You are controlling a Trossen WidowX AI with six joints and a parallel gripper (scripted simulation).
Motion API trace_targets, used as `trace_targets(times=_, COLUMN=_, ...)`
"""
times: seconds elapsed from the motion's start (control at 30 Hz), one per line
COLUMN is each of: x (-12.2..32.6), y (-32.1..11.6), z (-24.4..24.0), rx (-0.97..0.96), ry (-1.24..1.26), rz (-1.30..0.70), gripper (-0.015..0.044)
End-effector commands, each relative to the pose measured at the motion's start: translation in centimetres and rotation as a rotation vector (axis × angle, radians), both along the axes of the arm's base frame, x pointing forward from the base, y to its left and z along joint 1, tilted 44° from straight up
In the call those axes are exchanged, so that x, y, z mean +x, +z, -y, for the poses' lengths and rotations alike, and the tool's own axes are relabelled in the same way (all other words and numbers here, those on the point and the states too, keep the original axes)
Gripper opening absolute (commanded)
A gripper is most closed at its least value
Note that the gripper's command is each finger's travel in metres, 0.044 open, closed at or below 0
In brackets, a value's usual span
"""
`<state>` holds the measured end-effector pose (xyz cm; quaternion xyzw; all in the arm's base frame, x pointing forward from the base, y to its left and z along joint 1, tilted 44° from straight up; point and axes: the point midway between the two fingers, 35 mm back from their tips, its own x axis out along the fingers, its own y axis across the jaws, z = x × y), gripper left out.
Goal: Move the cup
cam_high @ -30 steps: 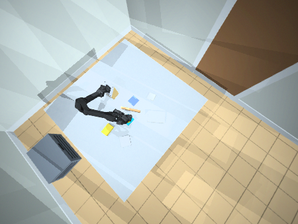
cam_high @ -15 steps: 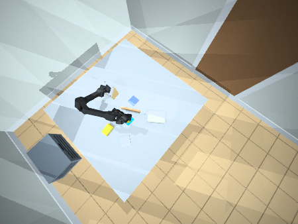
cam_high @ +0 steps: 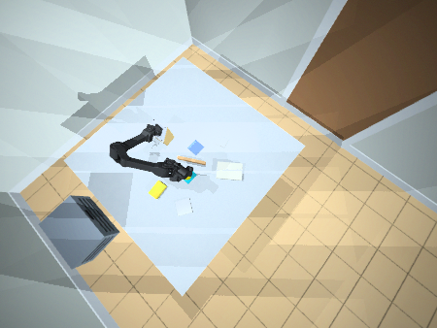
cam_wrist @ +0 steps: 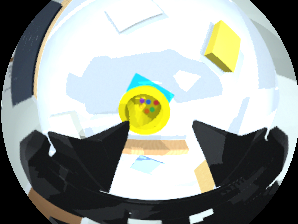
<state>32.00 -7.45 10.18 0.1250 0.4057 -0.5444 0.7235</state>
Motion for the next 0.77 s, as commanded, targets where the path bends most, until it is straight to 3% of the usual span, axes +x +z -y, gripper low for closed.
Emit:
trace_targets(times=0.0, x=0.0, y=0.6, z=-0.6, rx=0.001, ry=-0.001, rz=0.002, gripper=0.044)
trace_targets(times=0.43, x=-0.3, y=4.2, z=-4.1, rx=0.0, ry=-0.004, rz=0.006, gripper=0.044)
trace_targets(times=0.73, x=-0.2, y=4.2, z=-4.1, rx=-0.002, ry=0.002, rz=0.009, gripper=0.044)
